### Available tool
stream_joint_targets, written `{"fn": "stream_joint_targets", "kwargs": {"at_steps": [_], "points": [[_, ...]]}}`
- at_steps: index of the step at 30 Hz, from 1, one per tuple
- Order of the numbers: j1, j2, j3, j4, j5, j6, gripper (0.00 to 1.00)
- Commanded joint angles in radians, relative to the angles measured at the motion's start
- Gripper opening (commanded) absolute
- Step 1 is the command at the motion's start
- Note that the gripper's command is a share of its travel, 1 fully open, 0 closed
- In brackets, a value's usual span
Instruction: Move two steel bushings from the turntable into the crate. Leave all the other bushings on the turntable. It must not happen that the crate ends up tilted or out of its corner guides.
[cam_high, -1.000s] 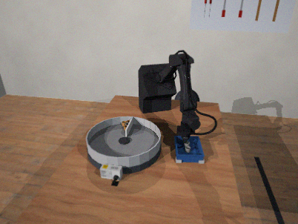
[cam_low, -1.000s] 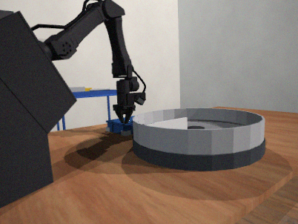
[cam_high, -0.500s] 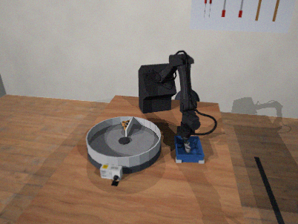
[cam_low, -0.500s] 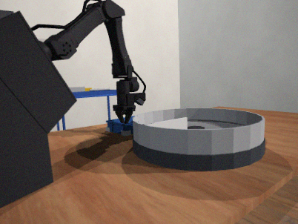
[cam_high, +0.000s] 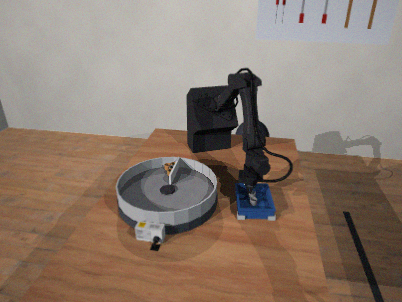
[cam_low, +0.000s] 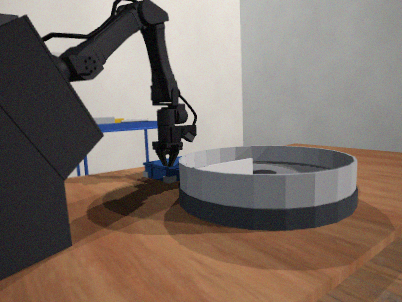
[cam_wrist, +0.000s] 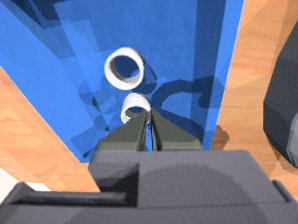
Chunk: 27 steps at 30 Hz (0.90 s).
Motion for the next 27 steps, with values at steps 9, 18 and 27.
{"fn": "stream_joint_targets", "kwargs": {"at_steps": [9, 18, 27], "points": [[-0.001, -0.010, 0.001, 0.018, 0.004, -0.001, 0.00], [0.002, -0.015, -0.005, 0.018, 0.006, 0.001, 0.00], [0.013, -0.029, -0.022, 0.018, 0.012, 0.005, 0.00]]}}
